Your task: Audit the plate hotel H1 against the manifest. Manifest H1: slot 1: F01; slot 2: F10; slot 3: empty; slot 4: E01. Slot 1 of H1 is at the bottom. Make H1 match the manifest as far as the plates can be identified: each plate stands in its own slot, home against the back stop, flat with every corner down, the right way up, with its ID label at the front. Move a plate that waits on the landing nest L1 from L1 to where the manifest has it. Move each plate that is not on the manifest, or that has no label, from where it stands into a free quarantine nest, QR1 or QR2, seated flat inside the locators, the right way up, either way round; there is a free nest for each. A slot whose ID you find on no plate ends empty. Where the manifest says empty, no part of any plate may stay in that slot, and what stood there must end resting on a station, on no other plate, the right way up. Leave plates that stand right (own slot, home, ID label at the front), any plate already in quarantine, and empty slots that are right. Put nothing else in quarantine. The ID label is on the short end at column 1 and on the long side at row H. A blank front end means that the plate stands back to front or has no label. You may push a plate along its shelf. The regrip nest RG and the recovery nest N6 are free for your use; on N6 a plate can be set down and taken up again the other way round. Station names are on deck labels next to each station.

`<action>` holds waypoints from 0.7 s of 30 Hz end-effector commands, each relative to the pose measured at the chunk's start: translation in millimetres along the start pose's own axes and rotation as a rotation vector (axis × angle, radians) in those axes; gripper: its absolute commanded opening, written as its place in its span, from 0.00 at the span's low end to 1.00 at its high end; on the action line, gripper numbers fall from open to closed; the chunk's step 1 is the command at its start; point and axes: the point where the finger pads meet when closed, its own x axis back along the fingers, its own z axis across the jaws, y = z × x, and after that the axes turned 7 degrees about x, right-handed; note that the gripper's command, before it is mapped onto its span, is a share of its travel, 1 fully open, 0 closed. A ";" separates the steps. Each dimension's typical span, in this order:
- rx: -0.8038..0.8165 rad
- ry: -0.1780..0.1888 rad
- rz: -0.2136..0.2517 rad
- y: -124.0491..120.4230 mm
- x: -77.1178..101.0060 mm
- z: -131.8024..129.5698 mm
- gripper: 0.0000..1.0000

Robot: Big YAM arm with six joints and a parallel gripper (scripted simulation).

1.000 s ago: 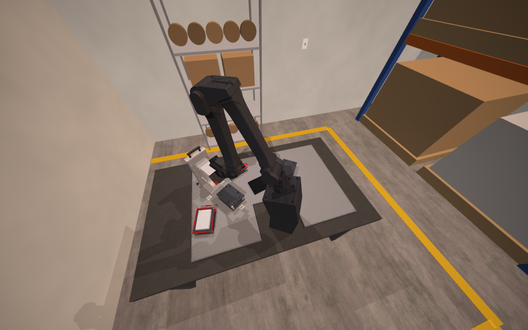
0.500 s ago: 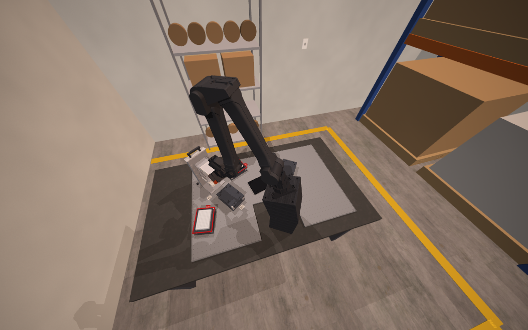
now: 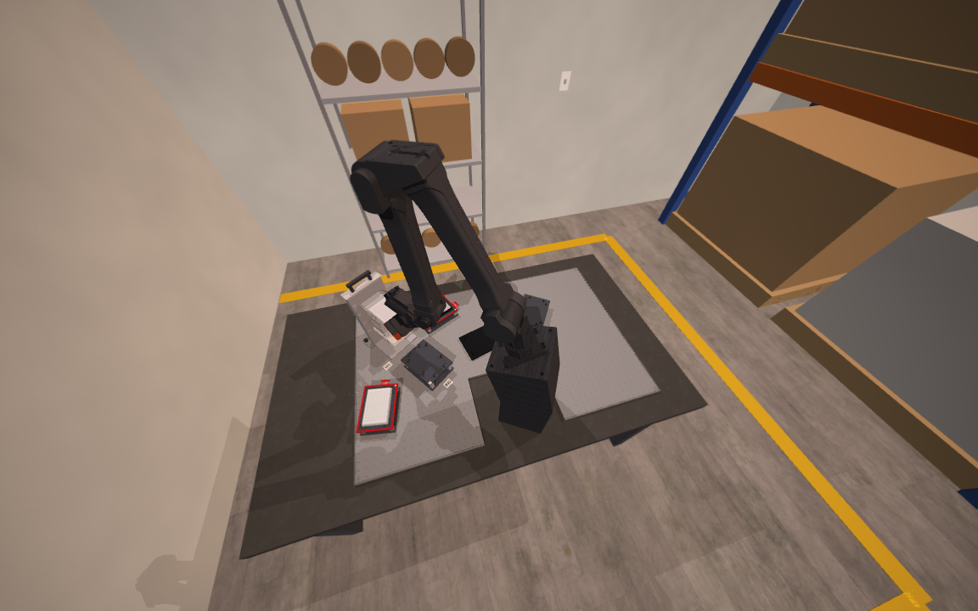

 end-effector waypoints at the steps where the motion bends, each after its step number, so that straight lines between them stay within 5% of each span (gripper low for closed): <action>1: 0.006 -0.012 -0.001 3.6 -6.9 -5.4 0.86; 21: -0.003 -0.001 -0.022 11.2 -5.1 -0.9 0.86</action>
